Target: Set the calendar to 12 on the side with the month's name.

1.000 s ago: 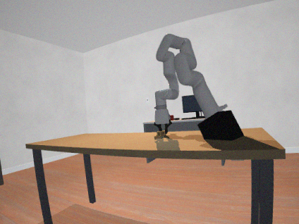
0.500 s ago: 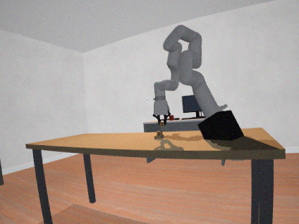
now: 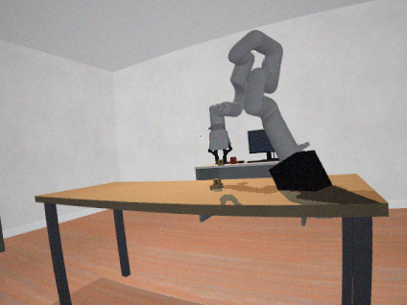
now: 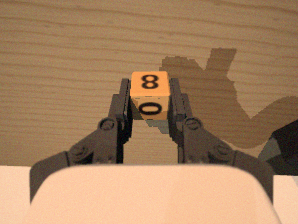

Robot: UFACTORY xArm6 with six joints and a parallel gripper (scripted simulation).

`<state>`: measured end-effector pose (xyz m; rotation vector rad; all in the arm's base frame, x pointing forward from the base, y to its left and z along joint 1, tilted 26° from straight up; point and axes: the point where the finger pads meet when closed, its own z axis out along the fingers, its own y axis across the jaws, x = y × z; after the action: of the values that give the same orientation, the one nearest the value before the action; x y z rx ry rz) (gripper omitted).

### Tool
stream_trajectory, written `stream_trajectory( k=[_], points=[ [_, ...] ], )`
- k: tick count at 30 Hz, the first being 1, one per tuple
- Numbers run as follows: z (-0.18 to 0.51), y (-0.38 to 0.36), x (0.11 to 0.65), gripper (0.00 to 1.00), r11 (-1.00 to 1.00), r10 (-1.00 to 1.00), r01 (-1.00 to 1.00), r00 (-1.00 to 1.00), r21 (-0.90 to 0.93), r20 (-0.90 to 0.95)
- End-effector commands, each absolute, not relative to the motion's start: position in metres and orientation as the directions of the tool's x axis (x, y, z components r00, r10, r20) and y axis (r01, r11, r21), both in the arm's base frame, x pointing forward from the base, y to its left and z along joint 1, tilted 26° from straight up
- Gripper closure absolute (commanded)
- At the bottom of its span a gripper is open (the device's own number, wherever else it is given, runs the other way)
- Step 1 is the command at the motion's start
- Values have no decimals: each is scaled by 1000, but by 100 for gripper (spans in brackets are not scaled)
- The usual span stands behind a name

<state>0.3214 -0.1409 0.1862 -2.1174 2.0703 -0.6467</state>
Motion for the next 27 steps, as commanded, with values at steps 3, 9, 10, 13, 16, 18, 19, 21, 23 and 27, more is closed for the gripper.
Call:
stream_trajectory(
  k=[3, 9, 10, 13, 16, 18, 19, 21, 23, 27],
  points=[
    [184, -113, 326, 73, -64, -976, -929, -17, -364, 216],
    [175, -55, 325, 73, -64, -976, -931, -17, -360, 215],
    [173, -43, 324, 73, -63, -976, -930, -18, -363, 218],
    [170, -22, 321, 73, -63, -975, -927, -22, -371, 222],
    [170, -20, 320, 73, -63, -975, -926, -23, -372, 223],
    [170, -20, 320, 73, -63, -975, -926, -23, -372, 223],
    [170, -20, 320, 73, -63, -975, -926, -23, -372, 223],
    [170, -20, 320, 73, -63, -975, -926, -23, -372, 223],
    [170, -20, 320, 73, -63, -975, -926, -23, -372, 223],
    [170, -20, 320, 73, -63, -975, -926, -23, -372, 223]
  ],
)
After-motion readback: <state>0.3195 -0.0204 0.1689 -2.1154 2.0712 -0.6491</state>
